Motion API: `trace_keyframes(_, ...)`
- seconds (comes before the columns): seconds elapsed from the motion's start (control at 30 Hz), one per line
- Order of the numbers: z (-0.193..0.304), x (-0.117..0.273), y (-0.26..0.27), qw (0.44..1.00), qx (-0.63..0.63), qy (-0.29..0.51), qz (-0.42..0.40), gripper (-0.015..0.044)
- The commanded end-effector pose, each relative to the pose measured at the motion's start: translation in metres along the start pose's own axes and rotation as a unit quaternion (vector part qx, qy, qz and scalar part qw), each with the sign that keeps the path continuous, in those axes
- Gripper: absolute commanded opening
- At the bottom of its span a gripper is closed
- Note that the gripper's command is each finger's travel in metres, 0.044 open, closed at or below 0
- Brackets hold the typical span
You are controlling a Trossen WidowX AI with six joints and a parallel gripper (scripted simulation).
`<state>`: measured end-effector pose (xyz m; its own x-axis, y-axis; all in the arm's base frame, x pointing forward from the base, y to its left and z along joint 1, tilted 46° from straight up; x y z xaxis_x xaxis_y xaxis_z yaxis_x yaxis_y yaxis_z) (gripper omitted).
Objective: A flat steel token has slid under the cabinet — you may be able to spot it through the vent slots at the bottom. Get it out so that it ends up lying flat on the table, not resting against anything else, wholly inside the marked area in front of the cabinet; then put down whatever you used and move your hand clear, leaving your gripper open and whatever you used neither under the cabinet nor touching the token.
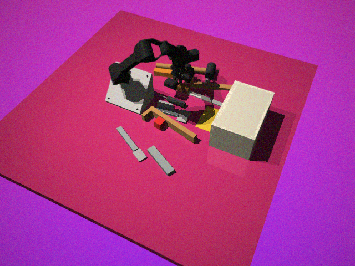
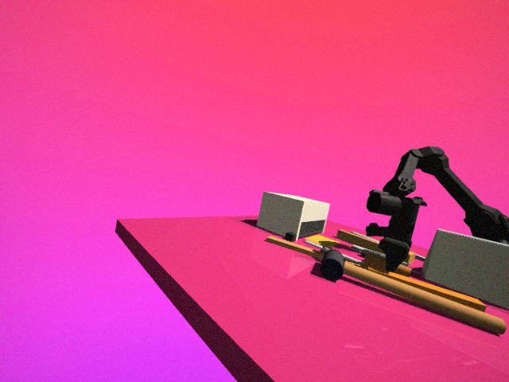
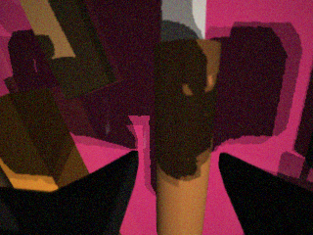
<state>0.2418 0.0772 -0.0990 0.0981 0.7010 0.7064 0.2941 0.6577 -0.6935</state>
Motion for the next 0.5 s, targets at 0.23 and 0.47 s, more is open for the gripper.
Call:
trace_keyframes(0.23,0.0022,-0.0026,-0.0009,1.0,0.001,0.0,0.0,0.027)
trace_keyframes(0.47,0.0011,-0.0017,0.0,1.0,-0.003,-0.002,-0.003,0.0191)
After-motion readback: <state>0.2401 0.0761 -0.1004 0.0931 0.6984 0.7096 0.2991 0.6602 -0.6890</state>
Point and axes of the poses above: the point midway between the two fingers, 35 mm back from their tips, its own x axis back along the fingers, its own y axis across the jaws, z = x × y, the point moved 8 cm from there along x, back along the fingers, and after that the axes turned 8 degrees about -x, right-handed, at the moved point
